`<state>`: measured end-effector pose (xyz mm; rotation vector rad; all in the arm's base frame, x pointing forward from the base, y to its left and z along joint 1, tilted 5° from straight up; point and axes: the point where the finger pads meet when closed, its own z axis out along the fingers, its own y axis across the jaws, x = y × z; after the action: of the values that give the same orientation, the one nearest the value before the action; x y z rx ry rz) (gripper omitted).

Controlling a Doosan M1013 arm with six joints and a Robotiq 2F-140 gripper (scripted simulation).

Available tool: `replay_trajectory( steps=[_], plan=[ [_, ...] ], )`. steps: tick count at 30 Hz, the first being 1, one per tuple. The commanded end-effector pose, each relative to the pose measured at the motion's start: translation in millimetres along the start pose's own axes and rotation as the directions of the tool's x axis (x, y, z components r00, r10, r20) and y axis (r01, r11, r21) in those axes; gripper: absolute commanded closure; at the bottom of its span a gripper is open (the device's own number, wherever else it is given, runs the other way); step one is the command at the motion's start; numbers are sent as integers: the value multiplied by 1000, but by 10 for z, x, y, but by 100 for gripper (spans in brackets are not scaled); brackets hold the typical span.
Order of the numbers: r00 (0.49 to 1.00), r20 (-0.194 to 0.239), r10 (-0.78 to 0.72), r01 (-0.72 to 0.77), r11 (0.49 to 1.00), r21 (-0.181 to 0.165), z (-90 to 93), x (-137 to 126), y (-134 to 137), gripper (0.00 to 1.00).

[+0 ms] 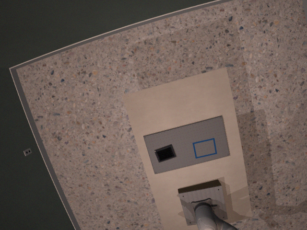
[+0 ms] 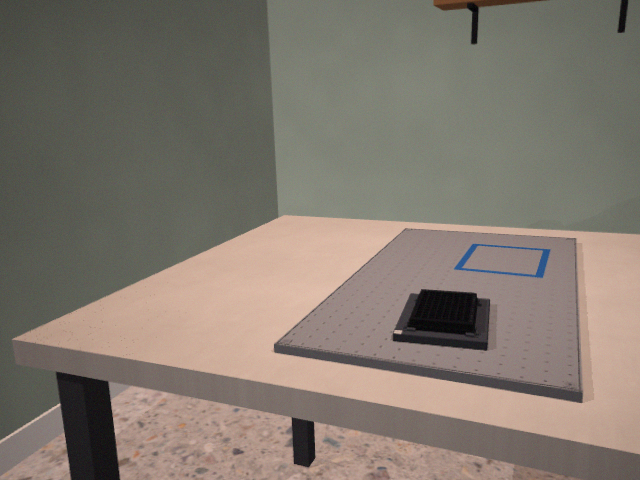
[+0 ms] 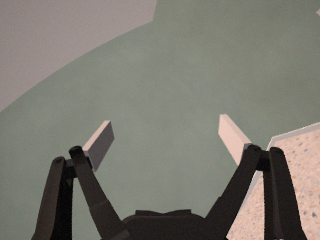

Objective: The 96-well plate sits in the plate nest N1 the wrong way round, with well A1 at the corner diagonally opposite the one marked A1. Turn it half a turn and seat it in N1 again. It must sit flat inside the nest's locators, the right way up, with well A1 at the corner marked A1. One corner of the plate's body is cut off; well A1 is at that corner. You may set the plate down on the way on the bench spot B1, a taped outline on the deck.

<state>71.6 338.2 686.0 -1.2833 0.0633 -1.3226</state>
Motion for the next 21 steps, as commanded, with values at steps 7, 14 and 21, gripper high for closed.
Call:
replay_trajectory(
  steps=[7,14,21],
  plan=[
    [1000,0,0,0,1000,0,0,0,0,0],
    [1000,0,0,0,1000,0,0,0,0,0],
    [994,14,-110,111,992,-54,85,-114,141,0]
  ],
)
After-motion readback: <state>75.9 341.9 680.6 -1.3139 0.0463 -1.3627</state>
